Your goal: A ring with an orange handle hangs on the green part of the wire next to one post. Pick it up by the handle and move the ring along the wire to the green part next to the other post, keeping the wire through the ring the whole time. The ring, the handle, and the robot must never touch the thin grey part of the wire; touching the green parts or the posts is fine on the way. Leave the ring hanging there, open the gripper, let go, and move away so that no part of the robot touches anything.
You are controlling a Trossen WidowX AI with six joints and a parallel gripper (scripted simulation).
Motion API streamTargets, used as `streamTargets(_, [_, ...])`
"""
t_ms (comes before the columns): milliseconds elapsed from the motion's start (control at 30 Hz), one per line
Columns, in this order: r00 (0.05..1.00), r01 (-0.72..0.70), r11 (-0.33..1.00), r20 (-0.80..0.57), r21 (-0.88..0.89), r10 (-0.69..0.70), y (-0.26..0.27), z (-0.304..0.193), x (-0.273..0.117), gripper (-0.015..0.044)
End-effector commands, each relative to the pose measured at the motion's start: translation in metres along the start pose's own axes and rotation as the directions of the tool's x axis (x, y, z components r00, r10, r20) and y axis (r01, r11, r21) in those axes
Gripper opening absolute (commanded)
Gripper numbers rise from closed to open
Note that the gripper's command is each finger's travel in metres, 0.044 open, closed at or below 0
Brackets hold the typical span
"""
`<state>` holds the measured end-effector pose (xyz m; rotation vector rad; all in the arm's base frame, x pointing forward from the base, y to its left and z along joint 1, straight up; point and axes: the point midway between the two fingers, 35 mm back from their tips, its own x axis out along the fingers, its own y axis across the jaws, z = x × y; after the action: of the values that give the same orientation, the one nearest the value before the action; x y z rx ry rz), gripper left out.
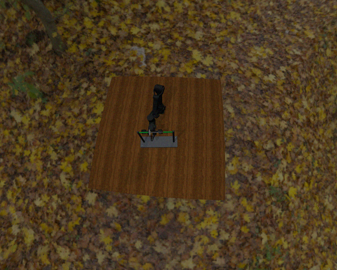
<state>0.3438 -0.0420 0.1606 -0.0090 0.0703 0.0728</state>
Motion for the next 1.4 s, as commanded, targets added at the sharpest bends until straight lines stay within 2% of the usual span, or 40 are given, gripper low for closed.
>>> streamTargets(0, [1.000,0.005,1.000,0.001,0.005,-0.005,0.004,0.000,-0.002,-0.0150])
streamTargets(833, [0.999,0.050,0.997,0.002,0.062,-0.051,0.035,0.001,-0.001,-0.0150])
streamTargets(1367, [1.000,0.012,1.000,0.006,0.017,-0.012,0.046,0.002,0.000,-0.0150])
